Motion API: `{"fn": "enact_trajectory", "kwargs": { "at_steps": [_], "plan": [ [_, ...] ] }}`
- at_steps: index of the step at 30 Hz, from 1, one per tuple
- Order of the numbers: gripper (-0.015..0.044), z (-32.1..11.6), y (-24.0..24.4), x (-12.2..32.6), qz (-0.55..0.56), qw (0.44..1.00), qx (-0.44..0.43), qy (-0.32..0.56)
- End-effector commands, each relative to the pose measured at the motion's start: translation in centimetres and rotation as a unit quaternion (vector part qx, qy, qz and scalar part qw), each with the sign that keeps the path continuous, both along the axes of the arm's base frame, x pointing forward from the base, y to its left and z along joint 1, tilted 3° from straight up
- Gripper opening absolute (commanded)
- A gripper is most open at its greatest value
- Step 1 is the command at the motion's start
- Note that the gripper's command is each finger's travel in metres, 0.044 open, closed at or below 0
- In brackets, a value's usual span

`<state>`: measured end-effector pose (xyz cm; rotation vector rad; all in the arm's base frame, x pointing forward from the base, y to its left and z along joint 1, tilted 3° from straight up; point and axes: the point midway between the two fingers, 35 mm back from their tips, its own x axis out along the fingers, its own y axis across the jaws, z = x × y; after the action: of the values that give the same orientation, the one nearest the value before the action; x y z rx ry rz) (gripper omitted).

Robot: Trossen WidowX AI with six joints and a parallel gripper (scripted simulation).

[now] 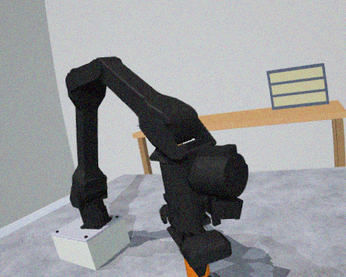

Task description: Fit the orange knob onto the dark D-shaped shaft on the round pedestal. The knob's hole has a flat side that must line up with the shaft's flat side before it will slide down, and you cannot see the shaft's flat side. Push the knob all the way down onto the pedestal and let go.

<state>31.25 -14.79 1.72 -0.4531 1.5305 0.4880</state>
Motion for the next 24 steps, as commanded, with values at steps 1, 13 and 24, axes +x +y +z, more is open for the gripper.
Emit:
{"fn": "enact_trajectory", "kwargs": {
  "at_steps": [1, 13, 24],
  "plan": [
    [0.0000, 0.31, -0.19, 0.38, 0.003, 1.000, -0.003, -0.004],
    [0.0000, -0.14, -0.16, 0.33, 0.003, 1.000, -0.003, -0.004],
    [0.0000, 0.41, -0.08, 0.09, 0.007, 1.000, -0.003, -0.004]
  ]
}}
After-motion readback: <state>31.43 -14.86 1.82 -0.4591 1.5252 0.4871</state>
